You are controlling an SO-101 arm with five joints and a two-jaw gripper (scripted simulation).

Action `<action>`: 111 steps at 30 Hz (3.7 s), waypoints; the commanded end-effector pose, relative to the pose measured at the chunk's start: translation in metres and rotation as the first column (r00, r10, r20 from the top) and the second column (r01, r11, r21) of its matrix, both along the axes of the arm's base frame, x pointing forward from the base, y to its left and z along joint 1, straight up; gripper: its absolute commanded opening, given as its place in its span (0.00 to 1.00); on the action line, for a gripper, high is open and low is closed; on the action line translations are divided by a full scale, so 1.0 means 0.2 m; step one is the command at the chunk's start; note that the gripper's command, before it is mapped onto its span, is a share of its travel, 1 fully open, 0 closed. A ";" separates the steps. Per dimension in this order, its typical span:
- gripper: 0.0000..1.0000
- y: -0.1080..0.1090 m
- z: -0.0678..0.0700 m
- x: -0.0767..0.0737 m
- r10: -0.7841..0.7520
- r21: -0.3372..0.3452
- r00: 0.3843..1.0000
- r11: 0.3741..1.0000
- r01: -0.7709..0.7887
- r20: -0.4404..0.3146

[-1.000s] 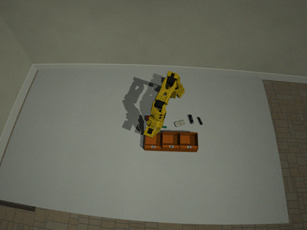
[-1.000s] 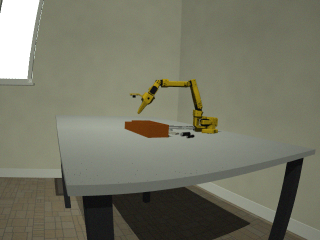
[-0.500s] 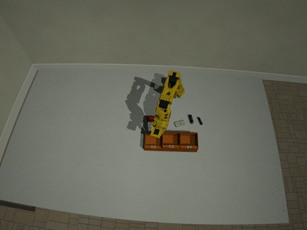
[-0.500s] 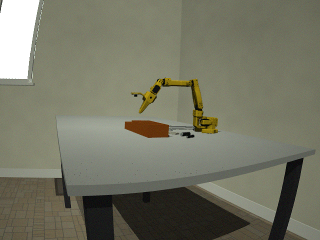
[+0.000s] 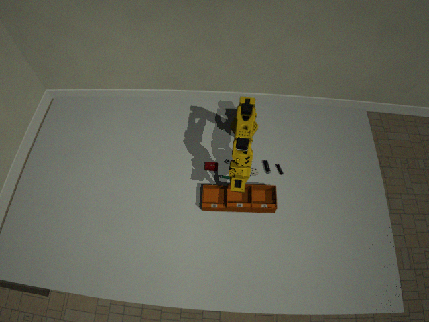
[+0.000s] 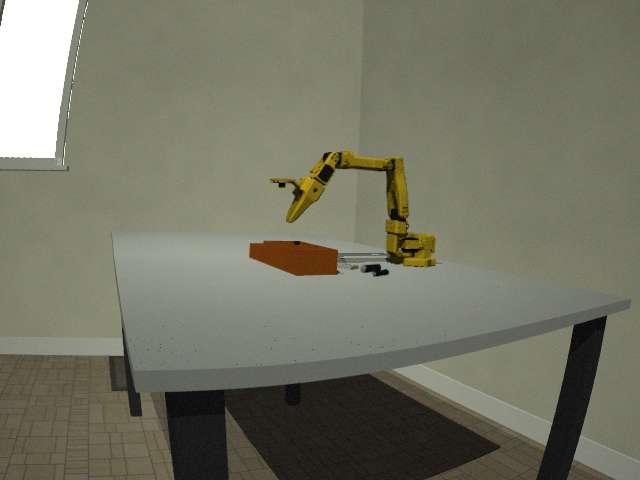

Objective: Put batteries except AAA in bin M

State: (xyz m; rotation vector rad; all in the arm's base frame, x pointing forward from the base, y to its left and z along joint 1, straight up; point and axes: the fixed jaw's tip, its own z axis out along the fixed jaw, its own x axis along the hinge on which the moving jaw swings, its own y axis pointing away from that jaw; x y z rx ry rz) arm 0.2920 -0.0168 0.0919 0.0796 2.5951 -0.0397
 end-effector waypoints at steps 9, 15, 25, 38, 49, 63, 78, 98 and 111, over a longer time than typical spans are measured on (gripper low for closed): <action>0.07 0.04 0.07 -0.02 0.023 0.001 0.999 1.000 -0.023 0.025; 0.07 0.04 0.07 -0.02 0.023 0.001 0.999 1.000 -0.023 0.025; 0.07 0.04 0.07 -0.02 0.023 0.001 0.999 1.000 -0.023 0.025; 0.07 0.04 0.07 -0.02 0.023 0.001 0.999 1.000 -0.023 0.025; 0.07 0.04 0.07 -0.02 0.023 0.001 0.999 1.000 -0.023 0.025; 0.07 0.14 0.07 -0.01 0.093 0.001 0.995 0.996 -0.093 0.025; 0.07 0.43 0.07 -0.03 0.285 0.002 0.958 0.959 -0.285 0.025; 0.07 0.47 0.05 -0.01 0.307 0.001 0.951 0.952 -0.307 0.023; 0.07 0.47 0.05 -0.01 0.307 0.001 0.951 0.952 -0.307 0.023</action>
